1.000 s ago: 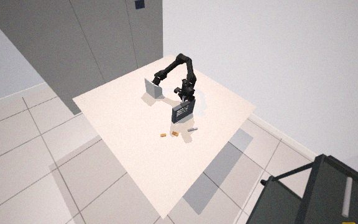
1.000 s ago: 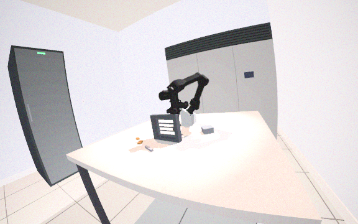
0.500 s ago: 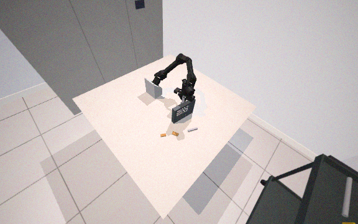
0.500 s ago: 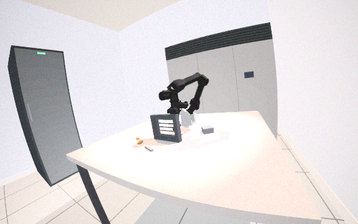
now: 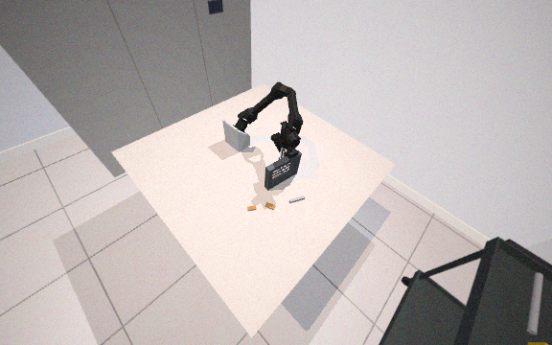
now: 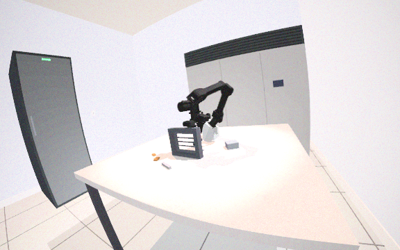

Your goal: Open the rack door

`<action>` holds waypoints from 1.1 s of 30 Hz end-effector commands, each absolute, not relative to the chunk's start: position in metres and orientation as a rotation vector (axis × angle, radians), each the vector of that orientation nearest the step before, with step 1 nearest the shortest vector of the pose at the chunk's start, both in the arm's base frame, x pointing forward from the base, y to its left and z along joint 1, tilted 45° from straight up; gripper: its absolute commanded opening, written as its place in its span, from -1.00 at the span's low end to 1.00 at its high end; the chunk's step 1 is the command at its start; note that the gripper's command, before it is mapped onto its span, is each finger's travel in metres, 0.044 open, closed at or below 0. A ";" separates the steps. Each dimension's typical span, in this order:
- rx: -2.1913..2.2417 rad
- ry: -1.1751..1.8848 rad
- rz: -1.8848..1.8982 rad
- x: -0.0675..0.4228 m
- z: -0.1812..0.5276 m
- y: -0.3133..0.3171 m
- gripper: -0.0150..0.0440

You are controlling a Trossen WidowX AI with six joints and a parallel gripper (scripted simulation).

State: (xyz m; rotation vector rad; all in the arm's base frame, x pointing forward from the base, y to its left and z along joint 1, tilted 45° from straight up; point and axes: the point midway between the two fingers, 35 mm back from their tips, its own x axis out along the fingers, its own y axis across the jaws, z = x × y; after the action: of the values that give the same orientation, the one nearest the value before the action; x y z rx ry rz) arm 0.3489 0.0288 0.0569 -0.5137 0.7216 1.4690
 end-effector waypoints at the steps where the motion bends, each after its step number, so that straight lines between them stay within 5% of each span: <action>1: -0.371 0.853 1.390 0.348 0.056 0.030 0.47; 33: 0.842 1.642 0.381 0.348 0.056 0.030 0.47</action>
State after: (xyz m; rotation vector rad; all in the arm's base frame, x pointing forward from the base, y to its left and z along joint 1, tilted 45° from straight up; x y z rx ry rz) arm 0.3488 0.0301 0.0564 0.7412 1.5931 0.4903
